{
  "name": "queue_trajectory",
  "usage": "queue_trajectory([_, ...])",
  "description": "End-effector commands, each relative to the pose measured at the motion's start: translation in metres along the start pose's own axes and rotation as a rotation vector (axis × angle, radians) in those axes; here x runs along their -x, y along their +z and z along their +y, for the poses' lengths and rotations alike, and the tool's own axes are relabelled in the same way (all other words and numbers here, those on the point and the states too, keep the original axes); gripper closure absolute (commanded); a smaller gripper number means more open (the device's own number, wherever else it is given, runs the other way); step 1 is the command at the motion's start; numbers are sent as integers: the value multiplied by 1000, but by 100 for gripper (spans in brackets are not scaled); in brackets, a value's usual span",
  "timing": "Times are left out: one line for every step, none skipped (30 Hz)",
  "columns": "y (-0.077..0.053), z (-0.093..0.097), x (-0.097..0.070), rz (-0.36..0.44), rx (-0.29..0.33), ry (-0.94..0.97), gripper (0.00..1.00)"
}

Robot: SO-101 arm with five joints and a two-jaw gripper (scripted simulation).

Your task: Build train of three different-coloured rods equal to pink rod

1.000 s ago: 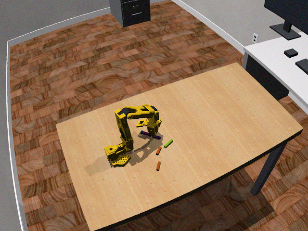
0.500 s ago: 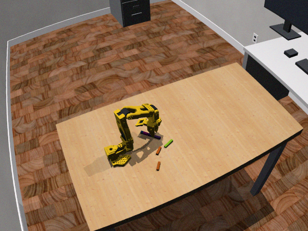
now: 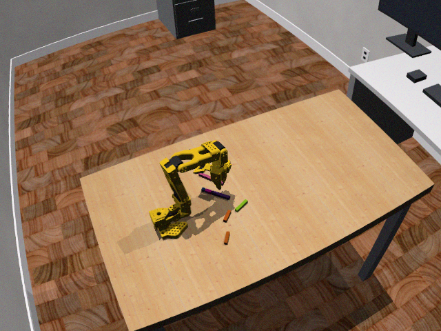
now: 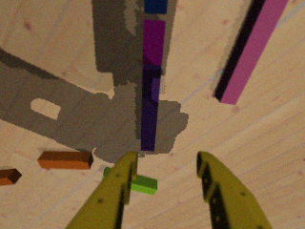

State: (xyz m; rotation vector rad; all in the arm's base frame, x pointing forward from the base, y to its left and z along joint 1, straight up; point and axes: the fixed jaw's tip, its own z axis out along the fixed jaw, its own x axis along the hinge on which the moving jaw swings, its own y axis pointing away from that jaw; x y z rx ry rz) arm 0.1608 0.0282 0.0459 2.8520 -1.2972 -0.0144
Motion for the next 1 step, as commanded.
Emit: queue_trajectory([-14, -8, -3, 36, -67, 0, 83])
